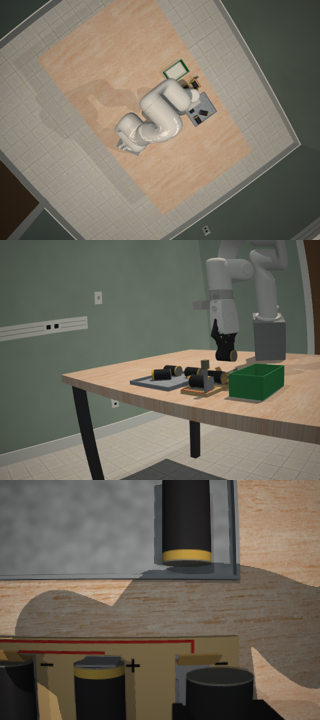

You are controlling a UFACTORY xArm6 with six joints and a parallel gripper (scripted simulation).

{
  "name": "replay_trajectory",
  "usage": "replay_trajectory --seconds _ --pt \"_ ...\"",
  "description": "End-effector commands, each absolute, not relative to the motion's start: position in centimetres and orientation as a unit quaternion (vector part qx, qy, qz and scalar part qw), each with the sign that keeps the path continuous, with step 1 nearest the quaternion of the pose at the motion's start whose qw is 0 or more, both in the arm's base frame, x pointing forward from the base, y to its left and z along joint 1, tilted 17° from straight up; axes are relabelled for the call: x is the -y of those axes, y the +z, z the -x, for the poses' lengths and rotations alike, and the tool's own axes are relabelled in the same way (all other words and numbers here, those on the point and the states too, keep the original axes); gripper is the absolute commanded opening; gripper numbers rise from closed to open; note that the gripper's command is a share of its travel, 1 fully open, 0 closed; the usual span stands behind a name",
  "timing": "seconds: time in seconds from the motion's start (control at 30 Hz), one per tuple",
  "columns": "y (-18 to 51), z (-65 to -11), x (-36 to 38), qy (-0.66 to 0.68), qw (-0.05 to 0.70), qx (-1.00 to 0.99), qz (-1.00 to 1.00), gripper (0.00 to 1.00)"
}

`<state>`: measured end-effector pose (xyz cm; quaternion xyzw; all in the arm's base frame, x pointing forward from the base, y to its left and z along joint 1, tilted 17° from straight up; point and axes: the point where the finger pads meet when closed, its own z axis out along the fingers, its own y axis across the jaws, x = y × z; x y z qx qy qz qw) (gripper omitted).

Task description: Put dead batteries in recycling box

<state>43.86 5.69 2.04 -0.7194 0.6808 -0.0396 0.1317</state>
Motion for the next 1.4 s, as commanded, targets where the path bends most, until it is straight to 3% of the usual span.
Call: replay_trajectory --seconds 0.0,1.37 --pt "1.8 -44.3 -5.8 -0.039 0.140 -0.679 0.719 0.28" --pt "0.5 -44.8 -6.1 -0.039 0.140 -0.679 0.719 0.28"
